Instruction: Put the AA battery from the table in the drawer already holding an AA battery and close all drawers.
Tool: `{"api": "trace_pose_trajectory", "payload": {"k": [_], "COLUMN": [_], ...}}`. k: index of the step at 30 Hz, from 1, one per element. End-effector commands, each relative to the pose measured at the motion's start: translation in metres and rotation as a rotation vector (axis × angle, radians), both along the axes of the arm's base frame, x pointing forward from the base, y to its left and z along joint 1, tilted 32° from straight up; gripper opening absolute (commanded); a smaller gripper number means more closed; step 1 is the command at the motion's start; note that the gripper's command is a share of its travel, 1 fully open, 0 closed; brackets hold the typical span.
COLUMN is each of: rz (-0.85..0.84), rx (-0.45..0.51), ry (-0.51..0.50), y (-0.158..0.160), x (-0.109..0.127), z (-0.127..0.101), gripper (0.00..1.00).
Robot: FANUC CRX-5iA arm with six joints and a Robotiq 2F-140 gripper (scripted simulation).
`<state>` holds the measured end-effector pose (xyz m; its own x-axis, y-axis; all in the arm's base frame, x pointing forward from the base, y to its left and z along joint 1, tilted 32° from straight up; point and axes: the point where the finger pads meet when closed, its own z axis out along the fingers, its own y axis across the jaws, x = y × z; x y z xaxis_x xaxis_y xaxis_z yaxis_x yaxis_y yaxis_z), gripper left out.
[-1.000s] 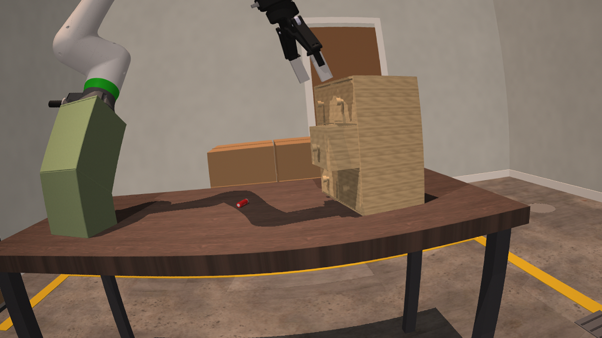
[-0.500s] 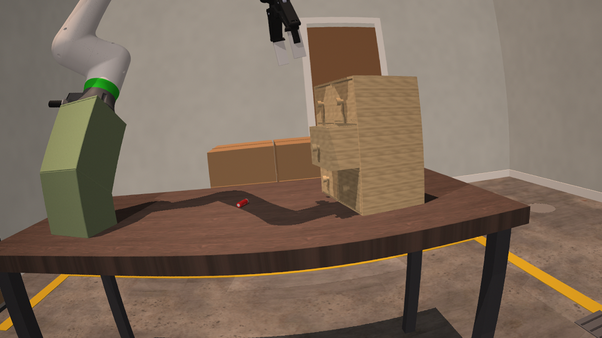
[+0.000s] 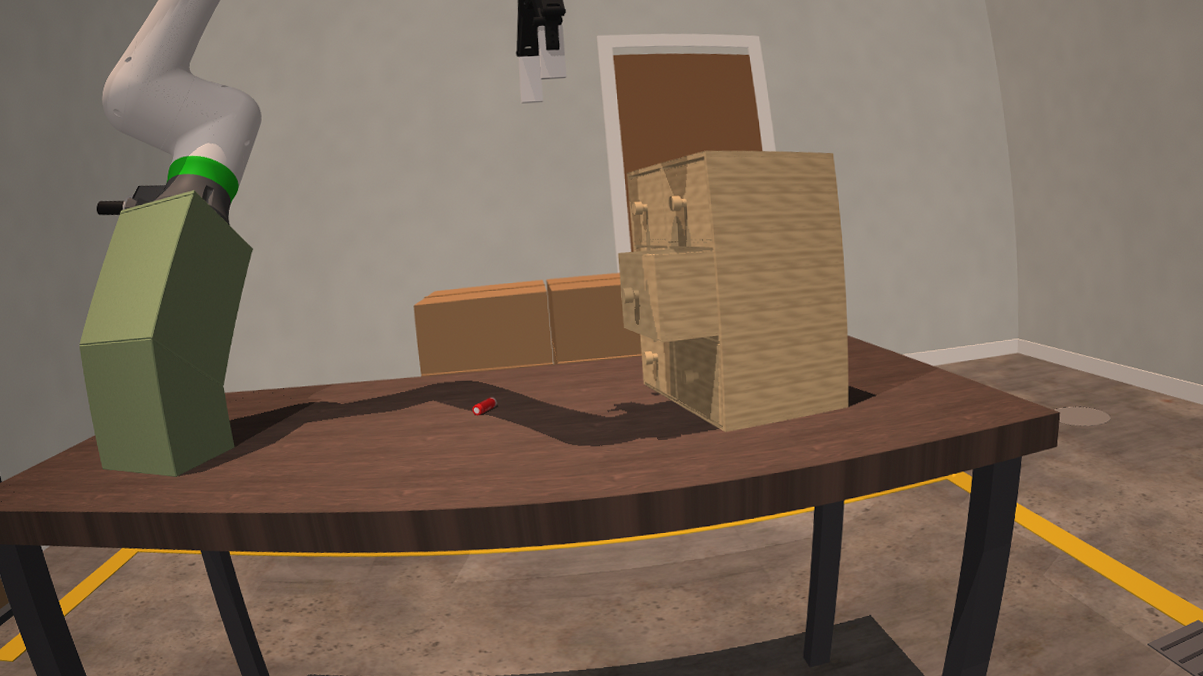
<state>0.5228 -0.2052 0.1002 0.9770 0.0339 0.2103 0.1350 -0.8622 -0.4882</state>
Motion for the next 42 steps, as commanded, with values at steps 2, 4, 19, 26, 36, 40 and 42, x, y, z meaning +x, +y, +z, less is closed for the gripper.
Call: {"api": "trace_pose_trajectory", "payload": {"k": [2, 4, 19, 26, 36, 40, 42], "rz": [0.0, 0.0, 0.082, 0.173, 0.417, 0.476, 0.531], "rx": [0.0, 0.0, -0.016, -0.034, -0.082, -0.093, -0.104], "ry": [0.0, 0.0, -0.049, -0.103, -0.249, -0.284, -0.317], "y": [0.0, 0.0, 0.031, 0.066, 0.161, 0.184, 0.205], "x": [0.0, 0.0, -0.005, -0.011, -0.027, -0.031, -0.034], "z": [0.0, 0.0, -0.018, -0.039, -0.094, -0.107, -0.119], "gripper": [1.0, 1.0, 1.0, 1.0, 1.0, 1.0, 1.0]}}
